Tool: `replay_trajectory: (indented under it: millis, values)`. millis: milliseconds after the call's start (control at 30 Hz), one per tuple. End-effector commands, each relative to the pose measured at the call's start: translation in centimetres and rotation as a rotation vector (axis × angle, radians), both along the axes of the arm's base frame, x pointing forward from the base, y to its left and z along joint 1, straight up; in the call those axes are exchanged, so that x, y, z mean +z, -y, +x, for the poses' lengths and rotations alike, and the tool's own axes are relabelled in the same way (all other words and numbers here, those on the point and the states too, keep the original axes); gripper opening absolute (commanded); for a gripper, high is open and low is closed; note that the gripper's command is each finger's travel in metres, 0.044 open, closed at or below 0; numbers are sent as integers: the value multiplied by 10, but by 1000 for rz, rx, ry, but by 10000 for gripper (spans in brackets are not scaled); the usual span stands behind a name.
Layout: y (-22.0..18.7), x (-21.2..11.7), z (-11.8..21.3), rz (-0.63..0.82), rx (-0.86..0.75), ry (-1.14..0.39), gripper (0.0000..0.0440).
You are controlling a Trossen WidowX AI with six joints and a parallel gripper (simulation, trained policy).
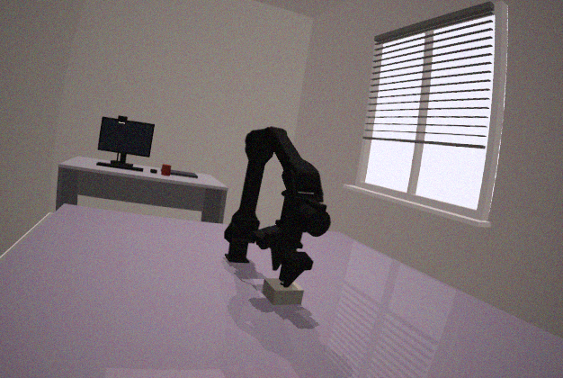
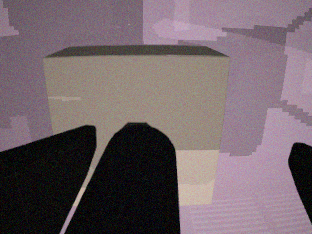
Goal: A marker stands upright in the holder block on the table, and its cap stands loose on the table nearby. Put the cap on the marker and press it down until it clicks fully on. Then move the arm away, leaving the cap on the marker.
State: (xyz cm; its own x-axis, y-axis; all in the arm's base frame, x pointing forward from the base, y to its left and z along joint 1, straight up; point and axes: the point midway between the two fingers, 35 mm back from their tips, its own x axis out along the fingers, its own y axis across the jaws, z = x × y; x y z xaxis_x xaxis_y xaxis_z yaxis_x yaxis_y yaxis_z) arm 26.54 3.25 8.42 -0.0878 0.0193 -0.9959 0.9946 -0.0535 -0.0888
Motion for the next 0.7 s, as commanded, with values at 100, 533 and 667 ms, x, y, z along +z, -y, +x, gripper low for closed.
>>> replay_trajectory:
  millis: [100,533,667]
  values:
    - [1,9,9,0,-4,66,440]
    - [2,55,16,1,-4,162,440]
    - [3,64,15,3,-3,182,440]
